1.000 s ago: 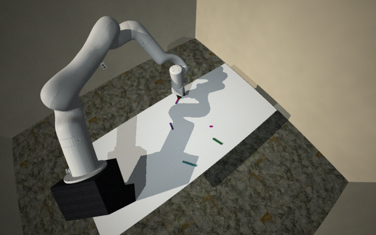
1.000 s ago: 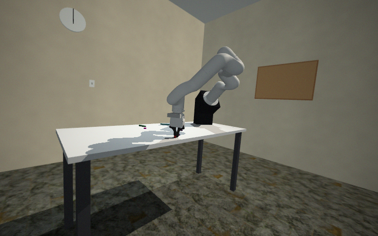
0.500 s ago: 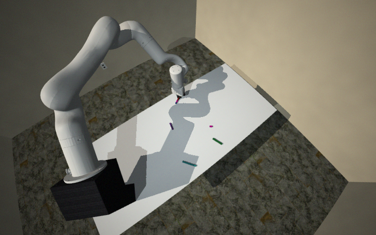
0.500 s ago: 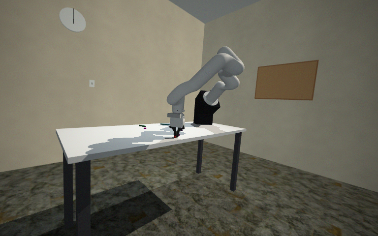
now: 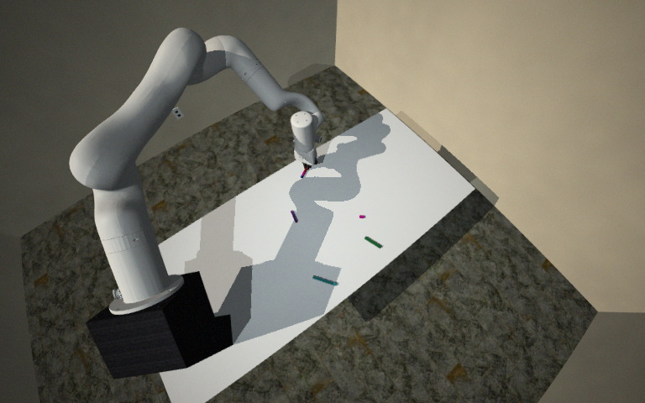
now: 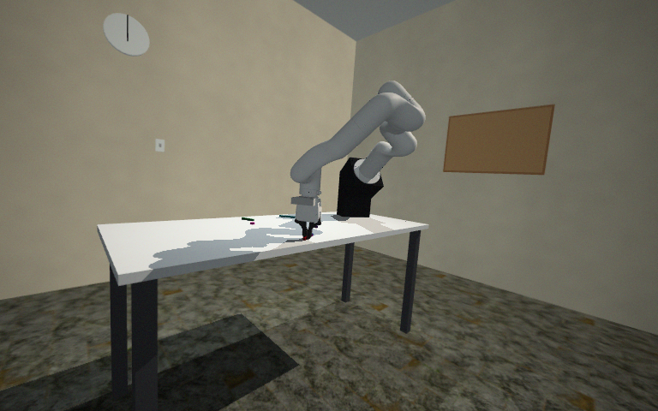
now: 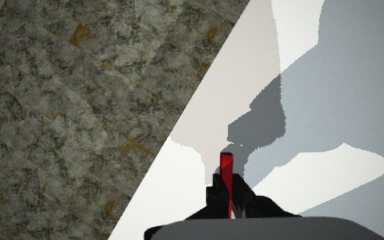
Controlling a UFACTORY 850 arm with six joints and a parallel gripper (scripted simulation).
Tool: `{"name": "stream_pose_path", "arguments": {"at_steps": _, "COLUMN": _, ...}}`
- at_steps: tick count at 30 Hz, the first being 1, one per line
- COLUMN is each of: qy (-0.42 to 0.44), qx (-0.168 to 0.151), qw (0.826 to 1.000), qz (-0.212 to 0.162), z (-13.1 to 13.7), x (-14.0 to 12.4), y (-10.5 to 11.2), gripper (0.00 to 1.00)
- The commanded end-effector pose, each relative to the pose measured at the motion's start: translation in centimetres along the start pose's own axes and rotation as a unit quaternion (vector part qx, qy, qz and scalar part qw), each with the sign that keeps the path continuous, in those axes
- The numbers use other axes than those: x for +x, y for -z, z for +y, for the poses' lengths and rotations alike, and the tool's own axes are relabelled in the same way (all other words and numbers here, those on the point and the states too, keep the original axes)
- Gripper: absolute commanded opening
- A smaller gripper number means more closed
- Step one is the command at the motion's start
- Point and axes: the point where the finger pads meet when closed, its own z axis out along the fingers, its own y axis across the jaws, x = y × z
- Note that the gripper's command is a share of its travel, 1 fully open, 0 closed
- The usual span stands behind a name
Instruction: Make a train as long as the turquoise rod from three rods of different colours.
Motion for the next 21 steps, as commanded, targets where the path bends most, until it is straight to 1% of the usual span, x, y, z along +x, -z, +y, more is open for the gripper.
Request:
{"name": "stream_pose_path", "arguments": {"at_steps": 1, "qy": 0.000, "qx": 0.000, "qw": 1.000, "qz": 0.001, "z": 0.02, "x": 0.08, "y": 0.07, "gripper": 0.04}}
{"name": "stream_pose_path", "arguments": {"at_steps": 3, "qy": 0.000, "qx": 0.000, "qw": 1.000, "qz": 0.001, "z": 0.02, "x": 0.08, "y": 0.07, "gripper": 0.04}}
{"name": "stream_pose_path", "arguments": {"at_steps": 4, "qy": 0.000, "qx": 0.000, "qw": 1.000, "qz": 0.001, "z": 0.02, "x": 0.08, "y": 0.07, "gripper": 0.08}}
{"name": "stream_pose_path", "arguments": {"at_steps": 6, "qy": 0.000, "qx": 0.000, "qw": 1.000, "qz": 0.001, "z": 0.02, "x": 0.08, "y": 0.07, "gripper": 0.08}}
{"name": "stream_pose_path", "arguments": {"at_steps": 7, "qy": 0.000, "qx": 0.000, "qw": 1.000, "qz": 0.001, "z": 0.02, "x": 0.08, "y": 0.07, "gripper": 0.12}}
{"name": "stream_pose_path", "arguments": {"at_steps": 9, "qy": 0.000, "qx": 0.000, "qw": 1.000, "qz": 0.001, "z": 0.02, "x": 0.08, "y": 0.07, "gripper": 0.12}}
{"name": "stream_pose_path", "arguments": {"at_steps": 10, "qy": 0.000, "qx": 0.000, "qw": 1.000, "qz": 0.001, "z": 0.02, "x": 0.08, "y": 0.07, "gripper": 0.16}}
{"name": "stream_pose_path", "arguments": {"at_steps": 12, "qy": 0.000, "qx": 0.000, "qw": 1.000, "qz": 0.001, "z": 0.02, "x": 0.08, "y": 0.07, "gripper": 0.16}}
{"name": "stream_pose_path", "arguments": {"at_steps": 13, "qy": 0.000, "qx": 0.000, "qw": 1.000, "qz": 0.001, "z": 0.02, "x": 0.08, "y": 0.07, "gripper": 0.20}}
{"name": "stream_pose_path", "arguments": {"at_steps": 15, "qy": 0.000, "qx": 0.000, "qw": 1.000, "qz": 0.001, "z": 0.02, "x": 0.08, "y": 0.07, "gripper": 0.20}}
{"name": "stream_pose_path", "arguments": {"at_steps": 16, "qy": 0.000, "qx": 0.000, "qw": 1.000, "qz": 0.001, "z": 0.02, "x": 0.08, "y": 0.07, "gripper": 0.24}}
{"name": "stream_pose_path", "arguments": {"at_steps": 21, "qy": 0.000, "qx": 0.000, "qw": 1.000, "qz": 0.001, "z": 0.02, "x": 0.08, "y": 0.07, "gripper": 0.24}}
